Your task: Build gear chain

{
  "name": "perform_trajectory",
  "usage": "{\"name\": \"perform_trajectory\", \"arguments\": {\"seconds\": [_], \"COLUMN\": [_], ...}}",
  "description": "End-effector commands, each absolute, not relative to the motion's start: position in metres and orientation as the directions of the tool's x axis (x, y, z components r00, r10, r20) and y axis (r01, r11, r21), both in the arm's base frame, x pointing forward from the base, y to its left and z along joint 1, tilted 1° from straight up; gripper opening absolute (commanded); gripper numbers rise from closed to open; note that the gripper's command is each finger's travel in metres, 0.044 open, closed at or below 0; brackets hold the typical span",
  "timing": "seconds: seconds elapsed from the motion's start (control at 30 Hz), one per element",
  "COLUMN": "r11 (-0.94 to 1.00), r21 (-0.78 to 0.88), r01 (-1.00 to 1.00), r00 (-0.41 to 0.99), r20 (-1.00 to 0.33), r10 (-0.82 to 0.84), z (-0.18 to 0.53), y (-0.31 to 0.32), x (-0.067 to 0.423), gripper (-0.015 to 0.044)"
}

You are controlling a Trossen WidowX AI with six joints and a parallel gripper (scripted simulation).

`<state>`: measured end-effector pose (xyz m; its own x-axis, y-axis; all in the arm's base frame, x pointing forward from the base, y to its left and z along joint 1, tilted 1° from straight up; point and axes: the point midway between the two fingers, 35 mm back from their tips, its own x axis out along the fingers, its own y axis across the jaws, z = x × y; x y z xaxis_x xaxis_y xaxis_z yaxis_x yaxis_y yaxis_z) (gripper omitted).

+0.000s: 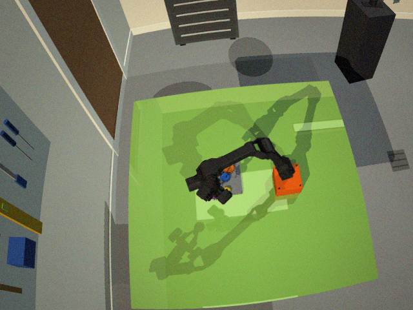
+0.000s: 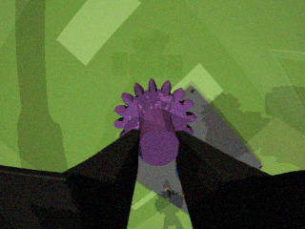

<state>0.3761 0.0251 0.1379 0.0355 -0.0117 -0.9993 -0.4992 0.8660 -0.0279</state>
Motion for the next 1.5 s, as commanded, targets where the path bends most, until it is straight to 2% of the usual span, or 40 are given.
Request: {"name": "perform_trajectory", "arguments": {"seconds": [0.0,1.47], "r11": [0.865,0.865], "r21": [-0.026,-0.031], "r01": [-0.501,-0.501], "r00": [0.037,0.034], "r20": [-0.999,-0.999], "r10": [-0.009,-0.016], "z": [0.134,0.074], "y": [0.019,-0.055], "x": [0.375,0.346], "gripper": [0.0000,0.0000]}}
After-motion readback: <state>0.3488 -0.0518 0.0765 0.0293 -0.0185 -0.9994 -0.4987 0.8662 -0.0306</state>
